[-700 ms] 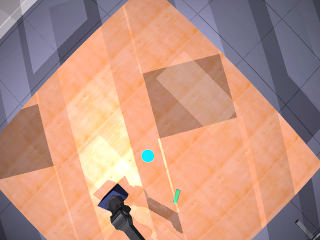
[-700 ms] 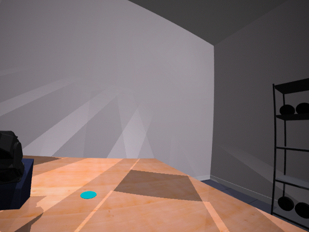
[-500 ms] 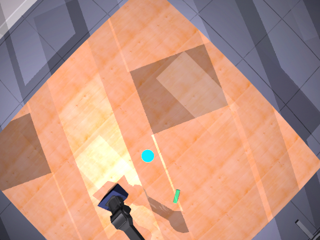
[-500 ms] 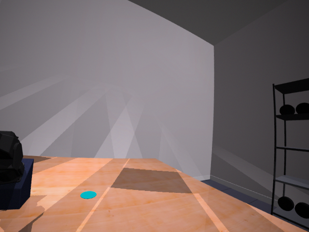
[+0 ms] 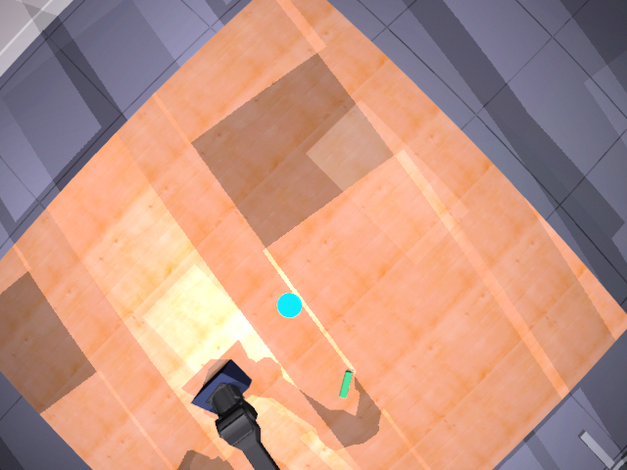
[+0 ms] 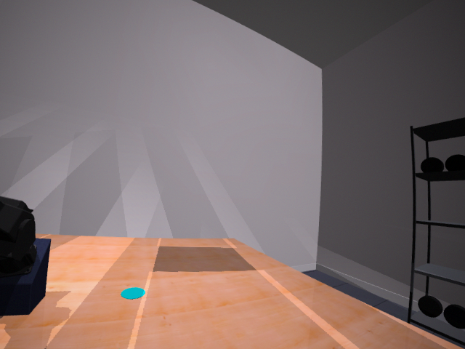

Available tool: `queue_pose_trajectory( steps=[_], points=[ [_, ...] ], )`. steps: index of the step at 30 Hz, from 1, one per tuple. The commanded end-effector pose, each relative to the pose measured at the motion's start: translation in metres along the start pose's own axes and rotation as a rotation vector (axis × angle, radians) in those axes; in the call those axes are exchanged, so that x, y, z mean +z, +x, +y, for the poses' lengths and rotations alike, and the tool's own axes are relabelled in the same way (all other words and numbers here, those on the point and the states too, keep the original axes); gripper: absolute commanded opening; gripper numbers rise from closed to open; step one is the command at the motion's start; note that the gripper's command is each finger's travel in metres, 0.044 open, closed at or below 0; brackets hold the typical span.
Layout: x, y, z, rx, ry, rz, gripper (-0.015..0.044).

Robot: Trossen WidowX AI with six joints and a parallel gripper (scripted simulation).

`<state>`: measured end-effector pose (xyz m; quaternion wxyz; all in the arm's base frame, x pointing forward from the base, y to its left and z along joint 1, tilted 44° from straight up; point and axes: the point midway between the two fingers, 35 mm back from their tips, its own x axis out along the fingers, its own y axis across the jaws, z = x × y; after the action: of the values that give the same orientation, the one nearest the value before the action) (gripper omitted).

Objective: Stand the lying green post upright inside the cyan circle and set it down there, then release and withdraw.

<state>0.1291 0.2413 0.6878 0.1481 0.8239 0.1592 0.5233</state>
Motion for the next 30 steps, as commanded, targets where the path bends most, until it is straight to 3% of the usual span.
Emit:
queue_pose_trajectory(
  steps=[1,15,30],
  points=[
    [0.038,-0.001,-0.019,-0.078,-0.208,-0.110,0.0233],
    [0.178,-0.039,-0.052,-0.442,-0.894,-0.447,0.0233],
    [0.312,-0.135,-0.031,-1.034,-1.486,-0.729,0.0233]
  ],
)
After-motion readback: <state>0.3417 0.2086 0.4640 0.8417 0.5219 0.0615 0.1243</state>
